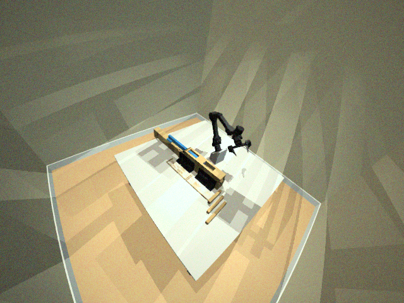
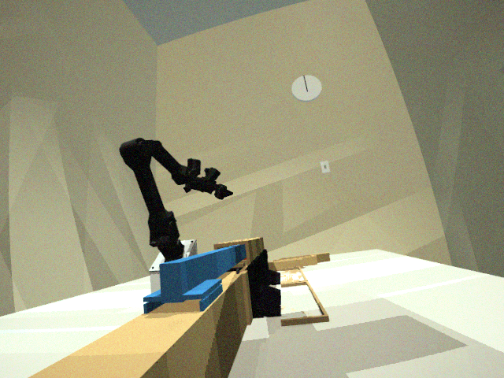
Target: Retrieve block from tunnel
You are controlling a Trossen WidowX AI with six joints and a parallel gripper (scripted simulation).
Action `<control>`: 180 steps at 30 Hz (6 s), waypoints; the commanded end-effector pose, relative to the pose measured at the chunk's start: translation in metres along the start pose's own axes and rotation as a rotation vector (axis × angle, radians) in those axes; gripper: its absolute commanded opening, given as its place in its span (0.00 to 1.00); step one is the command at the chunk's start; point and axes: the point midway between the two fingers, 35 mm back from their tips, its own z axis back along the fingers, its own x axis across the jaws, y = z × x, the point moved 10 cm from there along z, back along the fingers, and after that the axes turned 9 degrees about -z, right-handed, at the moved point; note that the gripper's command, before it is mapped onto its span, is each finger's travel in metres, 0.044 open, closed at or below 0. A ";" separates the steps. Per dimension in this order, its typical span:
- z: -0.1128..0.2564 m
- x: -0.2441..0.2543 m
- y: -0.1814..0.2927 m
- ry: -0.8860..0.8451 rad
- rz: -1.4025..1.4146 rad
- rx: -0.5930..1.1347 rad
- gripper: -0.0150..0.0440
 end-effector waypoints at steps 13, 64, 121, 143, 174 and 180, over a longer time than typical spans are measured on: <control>-0.019 -0.190 -0.039 0.870 -0.129 0.443 1.00; 0.225 -0.423 -0.139 1.620 -1.332 -0.387 1.00; 0.187 -0.424 -0.099 1.621 -1.335 -0.387 0.25; 0.180 -0.416 -0.096 1.642 -1.324 -0.428 0.39; 0.225 -0.425 -0.137 1.620 -1.332 -0.387 1.00; 0.223 -0.432 -0.130 1.620 -1.333 -0.387 1.00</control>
